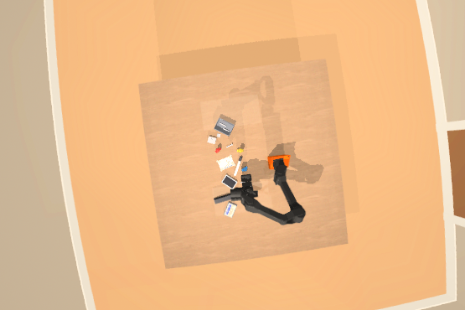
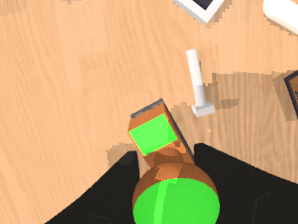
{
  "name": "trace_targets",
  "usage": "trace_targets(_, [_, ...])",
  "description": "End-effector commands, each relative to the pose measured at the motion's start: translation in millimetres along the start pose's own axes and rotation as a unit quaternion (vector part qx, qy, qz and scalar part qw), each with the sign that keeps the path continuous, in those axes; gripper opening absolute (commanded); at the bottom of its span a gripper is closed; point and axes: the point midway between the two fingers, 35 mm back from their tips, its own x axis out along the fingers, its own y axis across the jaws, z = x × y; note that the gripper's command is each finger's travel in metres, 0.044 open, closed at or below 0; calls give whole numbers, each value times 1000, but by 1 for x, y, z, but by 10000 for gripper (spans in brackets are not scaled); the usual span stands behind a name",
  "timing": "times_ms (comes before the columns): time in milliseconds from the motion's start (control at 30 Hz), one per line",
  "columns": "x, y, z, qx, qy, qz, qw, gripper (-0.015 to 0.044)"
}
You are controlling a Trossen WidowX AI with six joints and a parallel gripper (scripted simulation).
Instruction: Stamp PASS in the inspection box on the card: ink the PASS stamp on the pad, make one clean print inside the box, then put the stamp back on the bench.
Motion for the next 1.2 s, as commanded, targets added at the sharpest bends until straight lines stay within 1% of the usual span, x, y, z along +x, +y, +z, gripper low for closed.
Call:
trace_targets(0, [-3, 2, 1, -3, -2, 2, 1000, 0])
trace_targets(933, [-17, 2, 0, -3, -2, 7, 1000, 0])
trace_targets(1167, [-20, -3, 25, -4, -3, 7, 1000, 0])
